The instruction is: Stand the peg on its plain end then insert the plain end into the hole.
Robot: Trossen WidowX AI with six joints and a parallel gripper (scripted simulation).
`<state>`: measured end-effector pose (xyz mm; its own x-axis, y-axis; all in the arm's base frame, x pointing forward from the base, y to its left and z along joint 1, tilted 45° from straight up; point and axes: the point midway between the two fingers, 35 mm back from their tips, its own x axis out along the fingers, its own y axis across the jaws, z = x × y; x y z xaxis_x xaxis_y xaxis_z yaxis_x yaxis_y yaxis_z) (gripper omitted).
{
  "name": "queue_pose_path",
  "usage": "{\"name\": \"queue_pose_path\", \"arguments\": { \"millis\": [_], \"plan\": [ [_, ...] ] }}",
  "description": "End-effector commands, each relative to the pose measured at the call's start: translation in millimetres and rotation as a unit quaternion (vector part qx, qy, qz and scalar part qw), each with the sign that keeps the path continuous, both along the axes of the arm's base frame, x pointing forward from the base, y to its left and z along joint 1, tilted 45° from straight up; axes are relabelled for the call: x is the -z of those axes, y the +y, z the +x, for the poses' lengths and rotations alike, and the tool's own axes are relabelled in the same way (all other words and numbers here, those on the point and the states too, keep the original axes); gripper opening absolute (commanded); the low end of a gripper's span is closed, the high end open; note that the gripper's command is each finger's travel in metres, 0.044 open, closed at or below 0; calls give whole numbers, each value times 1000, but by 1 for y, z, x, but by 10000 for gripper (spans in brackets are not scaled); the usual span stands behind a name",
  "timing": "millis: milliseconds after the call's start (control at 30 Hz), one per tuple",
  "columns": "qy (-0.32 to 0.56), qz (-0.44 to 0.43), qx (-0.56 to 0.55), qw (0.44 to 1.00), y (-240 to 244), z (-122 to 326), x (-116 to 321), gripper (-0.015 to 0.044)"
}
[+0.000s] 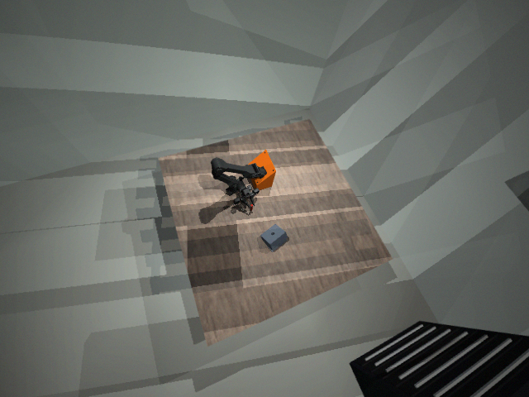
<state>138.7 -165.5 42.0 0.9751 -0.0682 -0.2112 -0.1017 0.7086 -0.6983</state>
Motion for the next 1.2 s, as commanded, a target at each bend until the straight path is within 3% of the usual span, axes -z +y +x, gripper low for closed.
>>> {"name": "queue_pose_path", "arguments": {
  "millis": [0,33,433,767,1167],
  "plan": [
    [0,1,0,1000,0,0,0,130],
    [0,1,0,1000,0,0,0,130],
    [0,1,0,1000,0,0,0,440],
    [0,1,0,1000,1,0,-4,440],
    [2,-1,0,1000,31,6,-73,440]
  ]
}}
